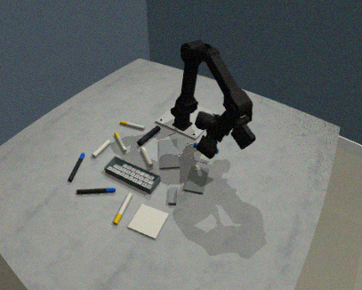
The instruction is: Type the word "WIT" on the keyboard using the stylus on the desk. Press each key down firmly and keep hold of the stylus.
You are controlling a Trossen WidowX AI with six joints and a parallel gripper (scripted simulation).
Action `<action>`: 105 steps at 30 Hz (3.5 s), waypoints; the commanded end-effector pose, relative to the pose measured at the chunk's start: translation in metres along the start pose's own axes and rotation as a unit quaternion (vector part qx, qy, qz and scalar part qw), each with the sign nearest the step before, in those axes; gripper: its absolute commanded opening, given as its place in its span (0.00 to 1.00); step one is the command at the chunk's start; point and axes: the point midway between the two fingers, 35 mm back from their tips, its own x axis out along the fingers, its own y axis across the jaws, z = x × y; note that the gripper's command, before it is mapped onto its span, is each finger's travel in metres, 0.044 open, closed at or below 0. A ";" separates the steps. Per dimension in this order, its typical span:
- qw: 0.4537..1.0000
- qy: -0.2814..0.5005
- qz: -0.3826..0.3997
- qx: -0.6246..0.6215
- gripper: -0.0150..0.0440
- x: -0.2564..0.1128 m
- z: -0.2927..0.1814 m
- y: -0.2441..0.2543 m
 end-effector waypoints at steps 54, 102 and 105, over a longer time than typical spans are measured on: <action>0.895 0.389 -0.214 -0.044 0.25 0.007 0.045 0.109; 0.719 0.693 0.024 0.043 0.25 0.047 0.150 0.212; 0.719 0.693 0.024 0.043 0.25 0.047 0.150 0.212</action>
